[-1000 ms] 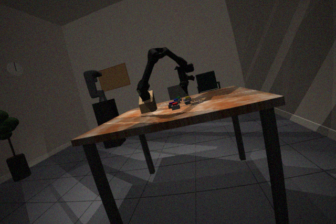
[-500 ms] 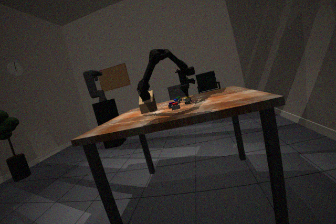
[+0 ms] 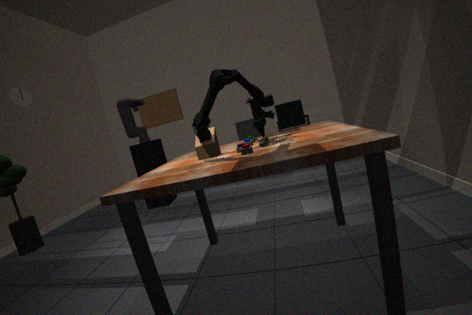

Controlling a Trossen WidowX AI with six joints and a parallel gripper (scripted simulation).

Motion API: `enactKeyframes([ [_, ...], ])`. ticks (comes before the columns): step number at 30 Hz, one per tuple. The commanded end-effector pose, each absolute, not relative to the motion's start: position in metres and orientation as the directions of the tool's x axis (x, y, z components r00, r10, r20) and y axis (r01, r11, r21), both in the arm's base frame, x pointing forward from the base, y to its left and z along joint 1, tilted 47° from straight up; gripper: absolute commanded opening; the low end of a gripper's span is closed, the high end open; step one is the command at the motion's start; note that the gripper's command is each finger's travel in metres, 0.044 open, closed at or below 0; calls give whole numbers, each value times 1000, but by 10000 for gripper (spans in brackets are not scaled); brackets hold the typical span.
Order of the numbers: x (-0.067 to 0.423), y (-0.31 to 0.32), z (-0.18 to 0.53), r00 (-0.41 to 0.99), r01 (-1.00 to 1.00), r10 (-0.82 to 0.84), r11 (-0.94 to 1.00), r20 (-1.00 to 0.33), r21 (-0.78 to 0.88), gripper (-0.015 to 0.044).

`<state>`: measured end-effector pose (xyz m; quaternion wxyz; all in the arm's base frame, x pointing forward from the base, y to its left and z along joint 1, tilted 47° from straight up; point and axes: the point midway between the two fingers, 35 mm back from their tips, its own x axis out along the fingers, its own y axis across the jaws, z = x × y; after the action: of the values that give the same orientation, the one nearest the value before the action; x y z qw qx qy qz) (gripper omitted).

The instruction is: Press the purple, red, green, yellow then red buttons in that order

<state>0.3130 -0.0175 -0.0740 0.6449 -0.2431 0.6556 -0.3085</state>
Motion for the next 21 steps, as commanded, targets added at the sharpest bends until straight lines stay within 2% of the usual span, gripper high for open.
enactKeyframes([
  [1,312,-19,-74,-53,75,-720,688,-692,-722,20],
  [9,312,-19,-74,-53,75,-720,688,-692,-722,20],
  [18,314,6,-50,-53,74,-719,690,-693,-720,20],
  [21,318,33,-26,-51,72,-716,692,-696,-718,20],
])
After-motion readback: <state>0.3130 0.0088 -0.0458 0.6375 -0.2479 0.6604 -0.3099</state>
